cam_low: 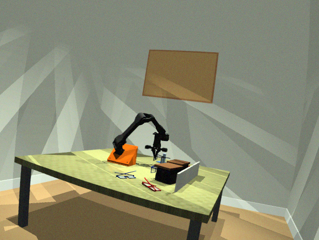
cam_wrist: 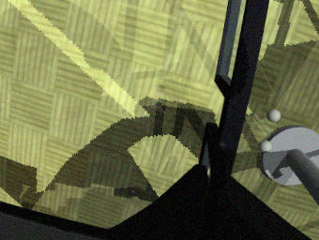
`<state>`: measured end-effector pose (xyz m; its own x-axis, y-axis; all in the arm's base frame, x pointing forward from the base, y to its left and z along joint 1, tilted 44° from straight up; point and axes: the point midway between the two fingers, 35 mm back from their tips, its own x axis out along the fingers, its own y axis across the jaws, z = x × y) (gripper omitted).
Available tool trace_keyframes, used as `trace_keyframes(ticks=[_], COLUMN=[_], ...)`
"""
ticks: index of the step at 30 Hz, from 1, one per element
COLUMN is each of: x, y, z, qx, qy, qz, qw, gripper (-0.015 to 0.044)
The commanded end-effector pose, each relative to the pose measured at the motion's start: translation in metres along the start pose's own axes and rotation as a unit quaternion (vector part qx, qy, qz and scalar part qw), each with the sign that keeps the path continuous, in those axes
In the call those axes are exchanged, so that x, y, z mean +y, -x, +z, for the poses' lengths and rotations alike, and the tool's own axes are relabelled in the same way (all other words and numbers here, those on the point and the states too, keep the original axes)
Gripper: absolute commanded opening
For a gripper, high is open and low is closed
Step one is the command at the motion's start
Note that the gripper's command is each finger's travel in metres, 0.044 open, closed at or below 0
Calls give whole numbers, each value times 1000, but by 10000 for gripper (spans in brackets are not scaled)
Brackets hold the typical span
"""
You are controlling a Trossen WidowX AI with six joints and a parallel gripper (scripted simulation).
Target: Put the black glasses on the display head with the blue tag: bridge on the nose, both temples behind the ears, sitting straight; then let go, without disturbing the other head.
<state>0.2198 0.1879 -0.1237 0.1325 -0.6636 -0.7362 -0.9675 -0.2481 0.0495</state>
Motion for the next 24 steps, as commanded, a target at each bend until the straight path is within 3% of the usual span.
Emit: trace_keyframes(ticks=[1, 24], x=[3, 10], y=[-1, 0], z=[5, 24], qx=[-2, -3], qy=[-1, -1], qz=[2, 2], qw=[1000, 1000], gripper=[0, 0])
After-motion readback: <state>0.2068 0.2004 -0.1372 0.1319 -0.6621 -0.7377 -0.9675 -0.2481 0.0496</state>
